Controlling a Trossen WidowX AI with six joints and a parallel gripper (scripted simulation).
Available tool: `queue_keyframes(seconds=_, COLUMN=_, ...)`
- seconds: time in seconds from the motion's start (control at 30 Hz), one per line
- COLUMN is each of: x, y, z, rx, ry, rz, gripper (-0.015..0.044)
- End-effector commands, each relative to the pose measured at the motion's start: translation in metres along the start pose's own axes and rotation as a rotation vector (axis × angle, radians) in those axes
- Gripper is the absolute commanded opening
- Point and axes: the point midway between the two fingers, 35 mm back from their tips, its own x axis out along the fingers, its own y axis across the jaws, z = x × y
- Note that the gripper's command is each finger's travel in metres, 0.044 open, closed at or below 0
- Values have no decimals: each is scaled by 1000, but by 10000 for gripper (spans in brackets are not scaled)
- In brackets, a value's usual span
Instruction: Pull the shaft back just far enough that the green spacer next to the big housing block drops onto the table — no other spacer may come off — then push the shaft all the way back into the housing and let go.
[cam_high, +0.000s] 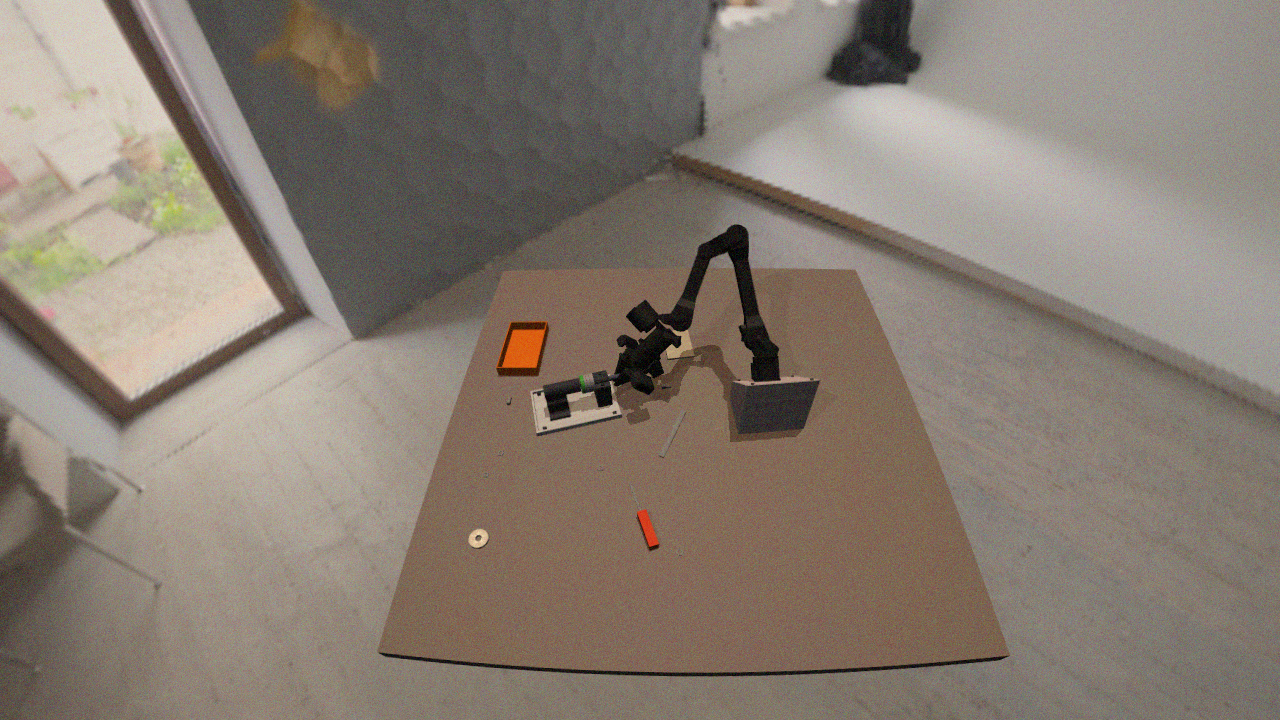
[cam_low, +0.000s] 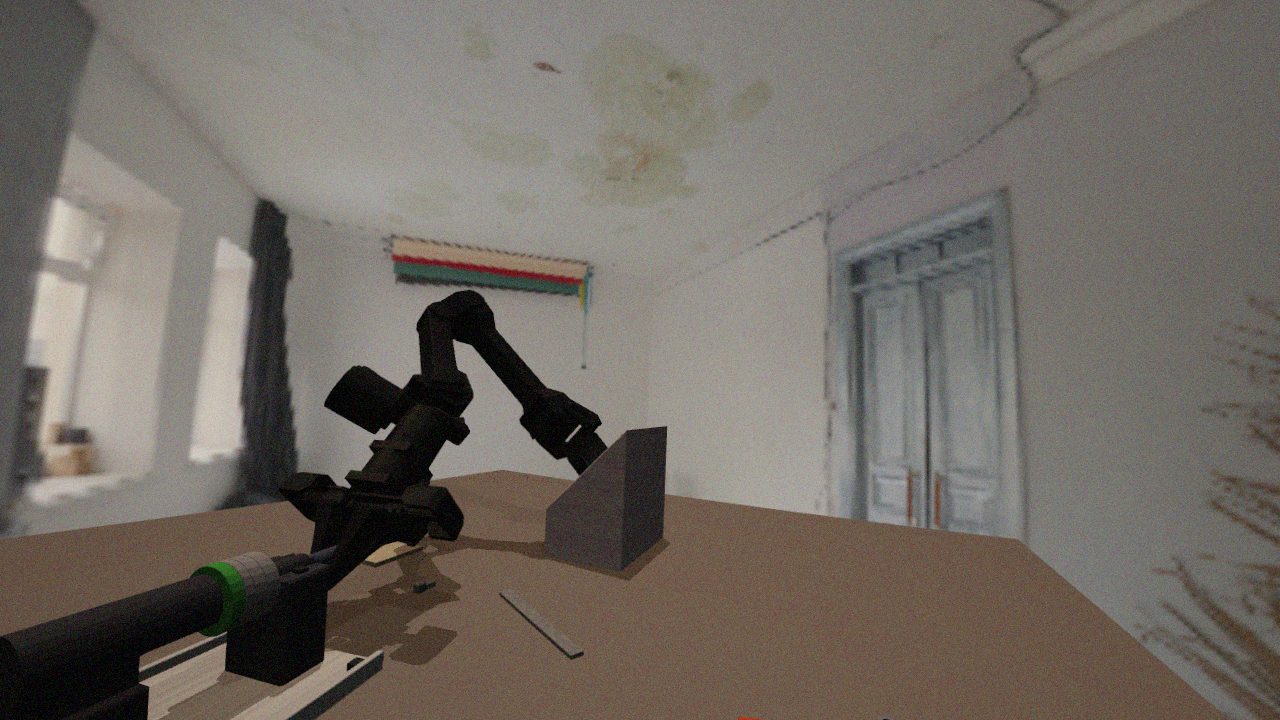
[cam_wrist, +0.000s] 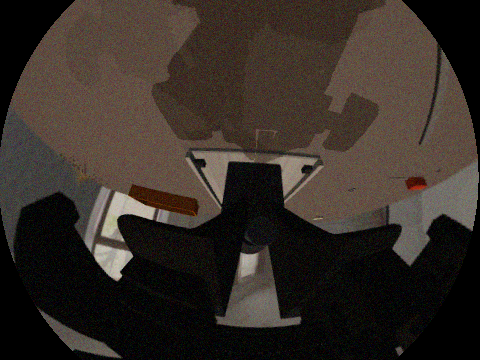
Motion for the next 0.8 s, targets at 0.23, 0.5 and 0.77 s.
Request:
queue_keyframes(seconds=0.23, x=-5, y=1, z=5, rx=-3, ry=-2, rz=3, gripper=0)
queue_keyframes(seconds=0.5, x=-5, y=1, z=4, rx=-3, ry=-2, rz=3, gripper=0)
queue_keyframes(seconds=0.77, x=-6, y=1, z=5, rx=-3, ry=-2, rz=3, gripper=0)
